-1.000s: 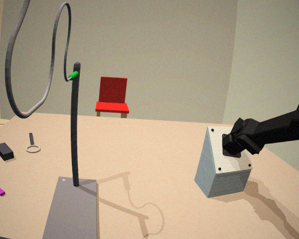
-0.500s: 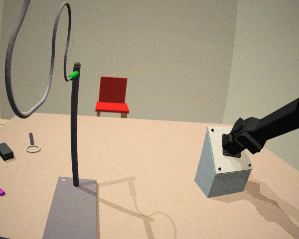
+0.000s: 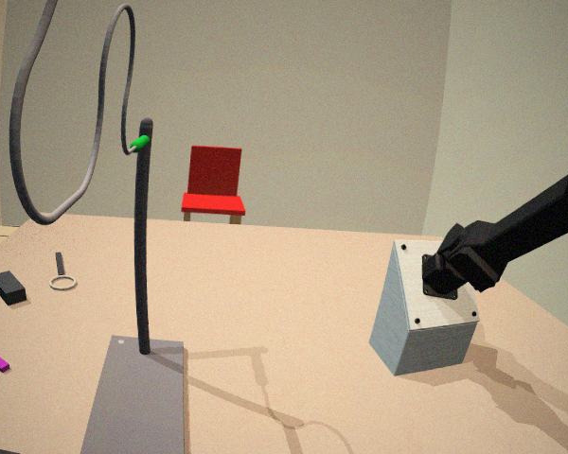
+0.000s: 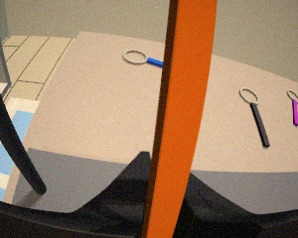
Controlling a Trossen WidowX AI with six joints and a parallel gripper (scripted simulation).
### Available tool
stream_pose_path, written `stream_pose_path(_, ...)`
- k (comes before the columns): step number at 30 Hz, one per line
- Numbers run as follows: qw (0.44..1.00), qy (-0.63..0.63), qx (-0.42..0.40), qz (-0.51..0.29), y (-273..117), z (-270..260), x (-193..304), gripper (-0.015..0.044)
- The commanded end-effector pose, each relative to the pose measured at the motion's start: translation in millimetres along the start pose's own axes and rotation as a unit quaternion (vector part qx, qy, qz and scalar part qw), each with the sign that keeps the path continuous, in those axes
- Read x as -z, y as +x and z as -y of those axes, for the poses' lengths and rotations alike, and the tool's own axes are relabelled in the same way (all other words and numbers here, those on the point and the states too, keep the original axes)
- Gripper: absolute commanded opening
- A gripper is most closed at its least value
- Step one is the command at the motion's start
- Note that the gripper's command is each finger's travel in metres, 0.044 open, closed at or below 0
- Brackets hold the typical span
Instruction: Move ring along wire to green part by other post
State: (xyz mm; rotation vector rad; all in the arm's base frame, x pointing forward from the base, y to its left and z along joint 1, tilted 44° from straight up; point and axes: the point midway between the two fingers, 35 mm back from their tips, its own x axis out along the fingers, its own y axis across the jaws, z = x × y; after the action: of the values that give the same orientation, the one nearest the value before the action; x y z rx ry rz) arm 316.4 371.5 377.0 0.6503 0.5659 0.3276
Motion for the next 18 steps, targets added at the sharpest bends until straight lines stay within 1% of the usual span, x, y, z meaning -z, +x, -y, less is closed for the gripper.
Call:
stream_pose_path(1, 1.0, -0.023, 0.012, -0.003, -2, 11, 0, -0.015)
stream_pose_path(18, 0.982, -0.165, 0.093, -0.002, -6, 63, -8, -0.015)
